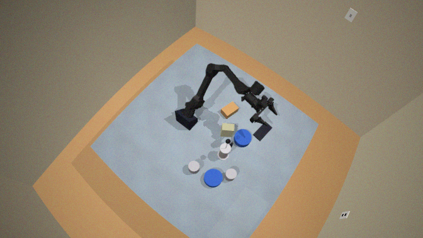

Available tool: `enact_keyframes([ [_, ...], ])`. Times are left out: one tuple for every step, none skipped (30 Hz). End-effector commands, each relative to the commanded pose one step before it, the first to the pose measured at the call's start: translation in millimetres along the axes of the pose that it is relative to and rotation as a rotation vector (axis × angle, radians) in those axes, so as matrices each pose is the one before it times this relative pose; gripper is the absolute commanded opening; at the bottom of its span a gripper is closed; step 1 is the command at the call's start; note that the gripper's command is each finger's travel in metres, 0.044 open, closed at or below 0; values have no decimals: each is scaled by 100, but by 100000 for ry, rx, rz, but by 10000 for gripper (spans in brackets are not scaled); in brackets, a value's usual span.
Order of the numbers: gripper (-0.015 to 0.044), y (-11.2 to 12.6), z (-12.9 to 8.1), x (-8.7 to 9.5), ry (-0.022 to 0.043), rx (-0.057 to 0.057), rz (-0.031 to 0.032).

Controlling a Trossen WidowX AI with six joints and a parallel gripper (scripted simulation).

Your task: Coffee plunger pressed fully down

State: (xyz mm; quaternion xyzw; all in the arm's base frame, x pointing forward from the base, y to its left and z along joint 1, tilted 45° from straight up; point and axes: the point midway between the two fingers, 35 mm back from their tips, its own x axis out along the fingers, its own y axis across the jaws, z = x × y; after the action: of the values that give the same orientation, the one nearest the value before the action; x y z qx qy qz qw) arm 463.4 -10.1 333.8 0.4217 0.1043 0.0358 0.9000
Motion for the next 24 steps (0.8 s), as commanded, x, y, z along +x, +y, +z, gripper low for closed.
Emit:
enact_keyframes([
  [440, -7144, -96, -1064, 12827, -9970, -10154],
  [440, -1780, -278, -307, 3341, -1803, -1866],
  [440, -1847, -322, -412, 3008, -812, -2406],
  [440, -1714, -418, -400, 3346, -1300, -1093],
  [440, -1692, -499, -473, 3307, -1029, -680],
  [440, -1605, -559, -533, 3100, -730, -223],
  [440, -1502, -606, -590, 2818, -451, 228],
  [440, -1393, -643, -647, 2481, -199, 661],
  [440, -1281, -668, -702, 2089, 25, 1068],
  [440, -1164, -681, -757, 1646, 219, 1445],
  [440, -1044, -682, -810, 1155, 382, 1784],
  [440, -922, -670, -862, 622, 511, 2084],
  [440, -792, -640, -907, 52, 600, 2325],
  [440, -528, -477, -747, -374, 506, 1978],
  [440, -270, -275, -471, -411, 305, 1274],
  [440, -66, -73, -162, -169, 105, 433],
  [440, -7, -130, 94, 12, -5, -7],
  [440, -12, -274, 195, 24, -11, -14],
  [440, -12, -373, 260, 26, -13, -15],
  [440, -12, -496, 335, 24, -14, -13],
  [440, -11, -649, 422, 14, -12, -5],
  [440, -2, -674, 414, -5, -6, 9],
  [440, 13, -722, 415, -25, 1, 25],
  [440, 33, -771, 411, -51, -21, 99],
])
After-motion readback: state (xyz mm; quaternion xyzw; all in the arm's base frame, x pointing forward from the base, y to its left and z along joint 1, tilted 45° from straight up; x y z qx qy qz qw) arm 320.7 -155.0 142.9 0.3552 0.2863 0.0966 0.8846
